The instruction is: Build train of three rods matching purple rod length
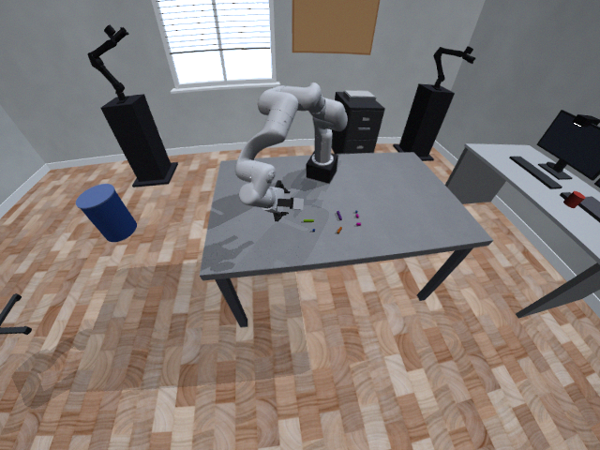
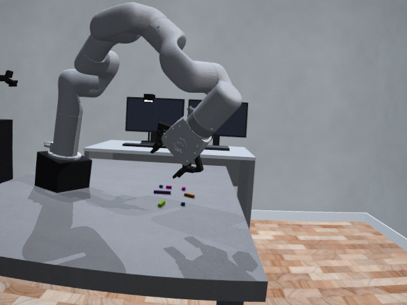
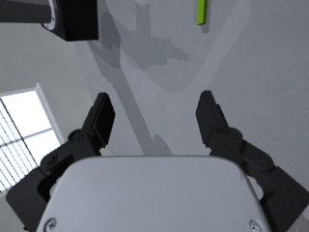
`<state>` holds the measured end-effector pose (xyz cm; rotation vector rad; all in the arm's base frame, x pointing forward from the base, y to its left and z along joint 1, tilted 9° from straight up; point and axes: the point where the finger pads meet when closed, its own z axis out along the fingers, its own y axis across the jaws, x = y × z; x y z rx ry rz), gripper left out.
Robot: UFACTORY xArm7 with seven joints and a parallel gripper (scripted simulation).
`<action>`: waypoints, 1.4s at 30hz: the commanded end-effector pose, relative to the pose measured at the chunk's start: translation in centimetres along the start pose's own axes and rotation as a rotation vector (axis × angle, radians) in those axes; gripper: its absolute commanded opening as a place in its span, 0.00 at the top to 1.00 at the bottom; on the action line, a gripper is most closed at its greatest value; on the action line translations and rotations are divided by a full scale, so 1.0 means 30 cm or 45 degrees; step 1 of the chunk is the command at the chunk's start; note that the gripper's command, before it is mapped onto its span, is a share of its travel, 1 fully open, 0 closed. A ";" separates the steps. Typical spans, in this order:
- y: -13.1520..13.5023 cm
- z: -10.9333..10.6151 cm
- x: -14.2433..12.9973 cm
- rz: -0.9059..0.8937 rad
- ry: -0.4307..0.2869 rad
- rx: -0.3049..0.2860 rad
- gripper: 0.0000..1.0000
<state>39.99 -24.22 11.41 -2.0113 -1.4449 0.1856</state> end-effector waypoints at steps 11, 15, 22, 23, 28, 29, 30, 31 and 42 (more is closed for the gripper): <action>0.023 0.017 0.017 0.002 -0.073 -0.059 0.00; 0.065 0.080 0.076 -0.051 -0.232 -0.124 0.00; 0.065 0.080 0.076 -0.051 -0.232 -0.124 0.00; 0.065 0.080 0.076 -0.051 -0.232 -0.124 0.00; 0.084 0.113 0.112 -0.091 -0.313 -0.162 0.00; 0.101 0.147 0.153 -0.139 -0.394 -0.204 0.00; 0.101 0.147 0.153 -0.139 -0.394 -0.204 0.00; 0.101 0.147 0.153 -0.139 -0.394 -0.204 0.00; 0.101 0.147 0.153 -0.139 -0.394 -0.204 0.00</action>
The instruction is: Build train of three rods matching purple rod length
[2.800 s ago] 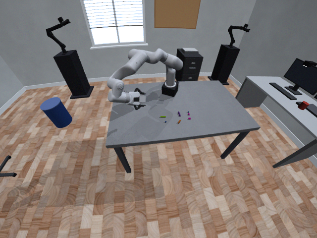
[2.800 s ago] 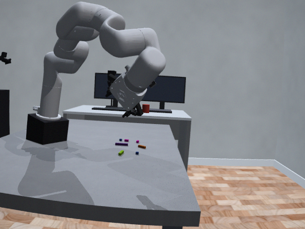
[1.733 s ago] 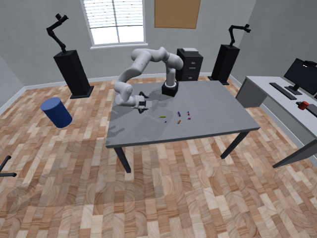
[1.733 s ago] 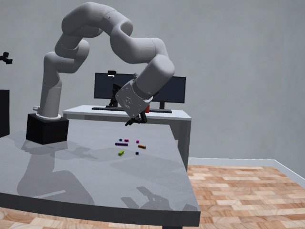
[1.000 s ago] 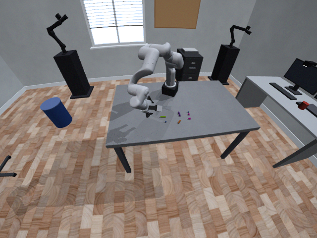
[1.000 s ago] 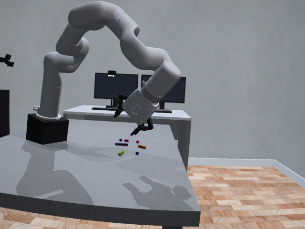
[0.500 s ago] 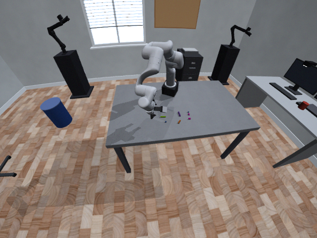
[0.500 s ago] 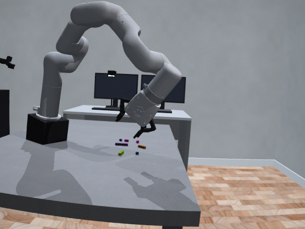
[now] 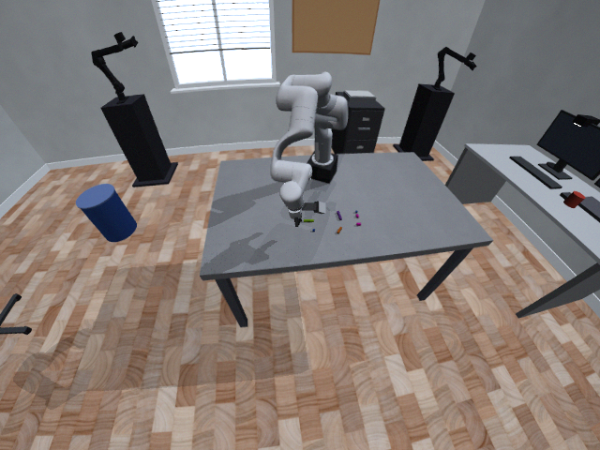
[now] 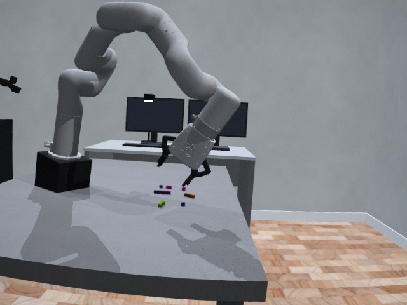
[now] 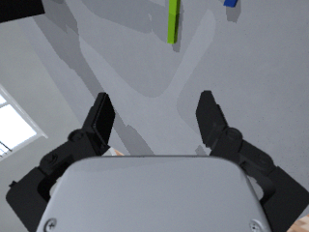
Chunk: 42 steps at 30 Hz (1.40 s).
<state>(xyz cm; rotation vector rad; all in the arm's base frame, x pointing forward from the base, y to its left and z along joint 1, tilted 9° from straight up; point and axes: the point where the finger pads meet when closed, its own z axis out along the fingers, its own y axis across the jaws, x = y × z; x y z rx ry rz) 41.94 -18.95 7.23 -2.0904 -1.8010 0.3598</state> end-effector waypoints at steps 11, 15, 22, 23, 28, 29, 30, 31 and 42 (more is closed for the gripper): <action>0.028 0.039 0.113 -0.121 -0.153 -0.108 0.00; 0.028 0.039 0.113 -0.121 -0.153 -0.108 0.00; 0.036 0.083 0.231 -0.255 -0.274 -0.211 0.00; 0.036 0.085 0.237 -0.262 -0.279 -0.216 0.00; 0.036 0.085 0.239 -0.265 -0.281 -0.218 0.00; 0.036 0.085 0.239 -0.265 -0.281 -0.218 0.00; 0.036 0.085 0.239 -0.265 -0.281 -0.218 0.00; 0.036 0.085 0.239 -0.265 -0.281 -0.218 0.00; 0.021 0.137 0.374 -0.425 -0.379 -0.326 0.00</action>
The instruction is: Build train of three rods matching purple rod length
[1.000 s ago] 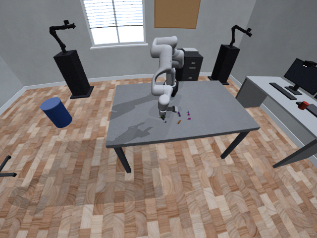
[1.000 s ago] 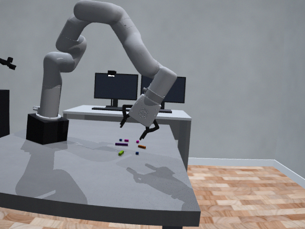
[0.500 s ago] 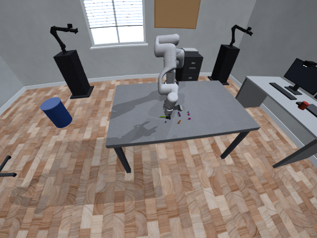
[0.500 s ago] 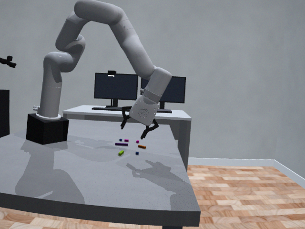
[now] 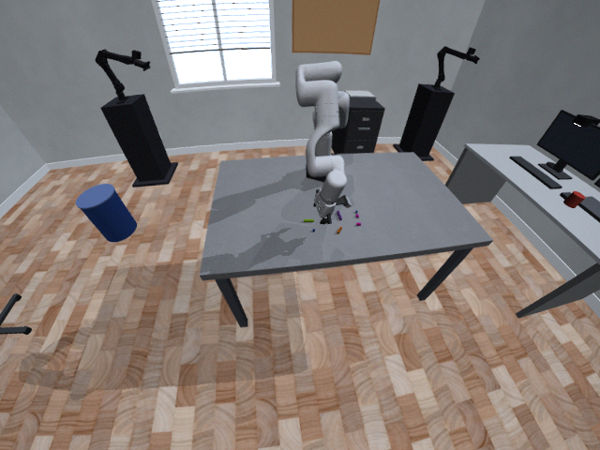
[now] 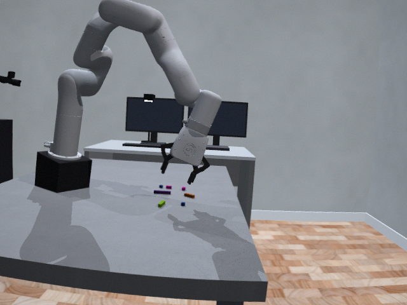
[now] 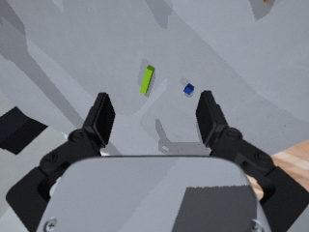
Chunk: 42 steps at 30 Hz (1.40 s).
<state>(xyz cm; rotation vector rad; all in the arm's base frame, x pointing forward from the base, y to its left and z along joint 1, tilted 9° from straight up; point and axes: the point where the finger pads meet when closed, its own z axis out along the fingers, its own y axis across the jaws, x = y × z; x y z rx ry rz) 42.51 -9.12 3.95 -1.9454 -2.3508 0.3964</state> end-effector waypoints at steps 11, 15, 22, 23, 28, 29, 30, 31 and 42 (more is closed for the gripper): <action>0.013 0.000 0.052 -0.055 -0.046 -0.059 0.00; 0.008 0.014 0.193 -0.205 -0.108 -0.162 0.00; 0.008 0.015 0.200 -0.213 -0.110 -0.167 0.00; 0.008 0.015 0.200 -0.213 -0.110 -0.167 0.00; 0.008 0.015 0.200 -0.213 -0.110 -0.167 0.00; -0.004 0.024 0.273 -0.289 -0.131 -0.215 0.00; -0.018 0.031 0.331 -0.351 -0.143 -0.253 0.00; -0.019 0.032 0.333 -0.353 -0.143 -0.254 0.00; -0.021 0.033 0.341 -0.362 -0.144 -0.259 0.00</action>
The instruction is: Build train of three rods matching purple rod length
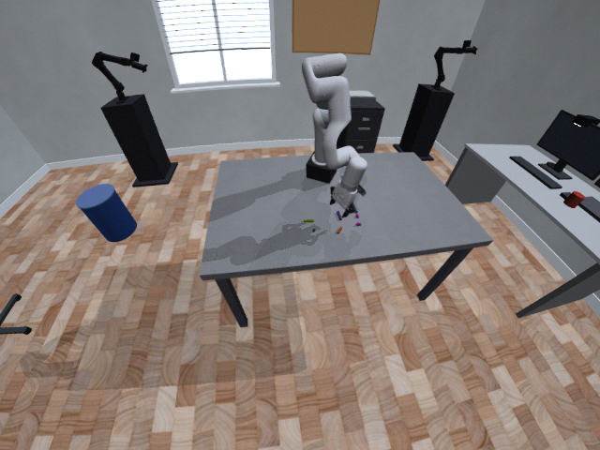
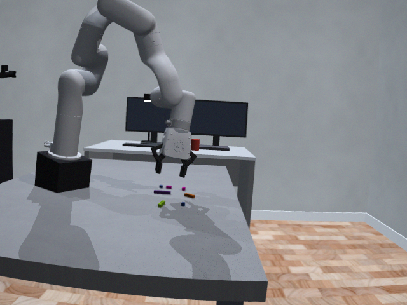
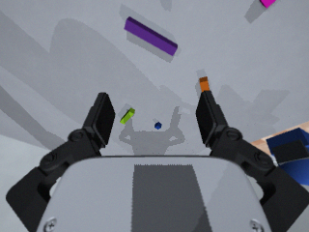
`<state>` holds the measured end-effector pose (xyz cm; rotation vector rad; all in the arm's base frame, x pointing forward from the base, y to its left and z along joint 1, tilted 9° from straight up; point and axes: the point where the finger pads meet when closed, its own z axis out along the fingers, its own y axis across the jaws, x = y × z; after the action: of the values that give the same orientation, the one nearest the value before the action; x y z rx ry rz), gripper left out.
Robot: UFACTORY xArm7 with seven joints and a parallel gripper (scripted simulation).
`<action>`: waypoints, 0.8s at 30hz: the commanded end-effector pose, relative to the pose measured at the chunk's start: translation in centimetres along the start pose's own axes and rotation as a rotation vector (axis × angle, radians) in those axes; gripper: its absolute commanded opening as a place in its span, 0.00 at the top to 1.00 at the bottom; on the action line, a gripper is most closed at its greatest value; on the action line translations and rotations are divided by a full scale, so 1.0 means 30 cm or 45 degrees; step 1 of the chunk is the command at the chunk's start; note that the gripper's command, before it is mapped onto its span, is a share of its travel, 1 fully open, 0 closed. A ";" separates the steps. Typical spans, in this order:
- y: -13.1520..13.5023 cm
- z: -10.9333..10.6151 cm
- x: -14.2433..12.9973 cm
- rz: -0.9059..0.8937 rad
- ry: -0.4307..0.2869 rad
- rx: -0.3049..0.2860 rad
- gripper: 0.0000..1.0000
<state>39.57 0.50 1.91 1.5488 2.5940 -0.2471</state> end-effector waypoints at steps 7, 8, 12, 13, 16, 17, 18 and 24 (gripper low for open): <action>-0.007 -0.003 0.132 -0.129 -0.013 -0.083 0.00; -0.007 -0.003 0.132 -0.129 -0.013 -0.083 0.00; -0.007 -0.003 0.132 -0.129 -0.013 -0.083 0.00; -0.007 -0.003 0.132 -0.129 -0.013 -0.083 0.00; -0.007 -0.003 0.132 -0.129 -0.013 -0.083 0.00; -0.007 -0.003 0.132 -0.129 -0.013 -0.083 0.00; -0.007 -0.003 0.132 -0.129 -0.013 -0.083 0.00; -0.029 -0.003 0.239 -0.231 -0.009 -0.141 0.00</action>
<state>36.83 4.63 1.11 1.3555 2.6650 -0.1557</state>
